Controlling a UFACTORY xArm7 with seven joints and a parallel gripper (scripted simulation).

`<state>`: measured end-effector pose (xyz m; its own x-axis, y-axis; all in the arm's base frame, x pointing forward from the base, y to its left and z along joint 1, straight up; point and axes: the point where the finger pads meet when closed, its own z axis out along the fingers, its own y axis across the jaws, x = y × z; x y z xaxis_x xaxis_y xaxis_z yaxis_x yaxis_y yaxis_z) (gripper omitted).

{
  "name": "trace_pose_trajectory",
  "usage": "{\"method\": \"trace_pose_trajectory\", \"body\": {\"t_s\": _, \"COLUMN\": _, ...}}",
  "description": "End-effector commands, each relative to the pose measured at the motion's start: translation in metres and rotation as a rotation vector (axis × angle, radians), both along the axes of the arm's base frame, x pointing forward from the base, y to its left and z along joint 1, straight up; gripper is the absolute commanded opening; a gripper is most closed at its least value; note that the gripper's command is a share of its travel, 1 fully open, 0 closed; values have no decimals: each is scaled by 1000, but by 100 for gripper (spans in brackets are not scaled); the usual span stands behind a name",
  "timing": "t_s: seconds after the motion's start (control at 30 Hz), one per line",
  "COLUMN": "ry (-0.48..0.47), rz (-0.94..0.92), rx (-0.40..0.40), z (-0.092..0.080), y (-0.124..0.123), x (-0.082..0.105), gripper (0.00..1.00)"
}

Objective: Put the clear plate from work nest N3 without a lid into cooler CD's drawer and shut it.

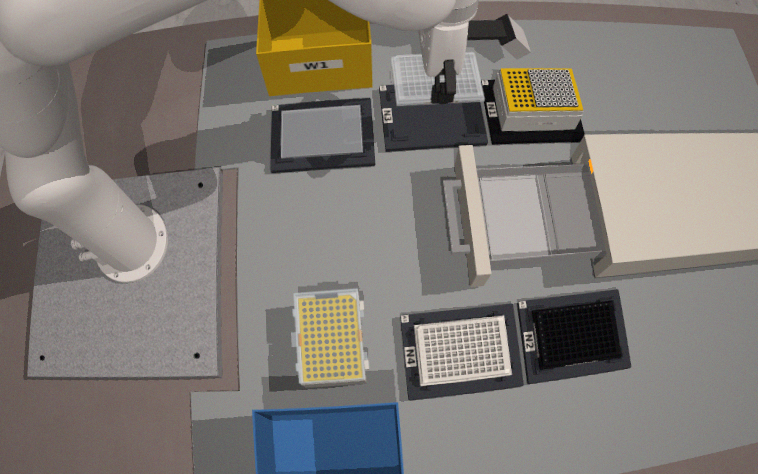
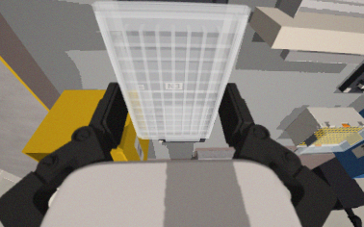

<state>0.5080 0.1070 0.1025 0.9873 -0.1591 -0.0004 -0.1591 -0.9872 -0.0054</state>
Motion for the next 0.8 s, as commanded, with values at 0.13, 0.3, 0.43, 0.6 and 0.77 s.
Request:
{"method": "trace_pose_trajectory", "body": {"t_s": 0.13, "ry": -6, "rz": 0, "rx": 1, "z": 16, "y": 0, "x": 2, "gripper": 0}}
{"method": "trace_pose_trajectory", "body": {"t_s": 0.3, "ry": -6, "rz": 0, "rx": 1, "z": 24, "y": 0, "x": 2, "gripper": 0}}
{"method": "trace_pose_trajectory", "body": {"t_s": 0.43, "ry": -6, "rz": 0, "rx": 1, "z": 28, "y": 0, "x": 2, "gripper": 0}}
{"method": "trace_pose_trajectory", "body": {"t_s": 0.6, "ry": -6, "rz": 0, "rx": 1, "z": 36, "y": 0, "x": 2, "gripper": 0}}
{"method": "trace_pose_trajectory", "body": {"t_s": 0.77, "ry": -6, "rz": 0, "rx": 1, "z": 37, "y": 0, "x": 2, "gripper": 0}}
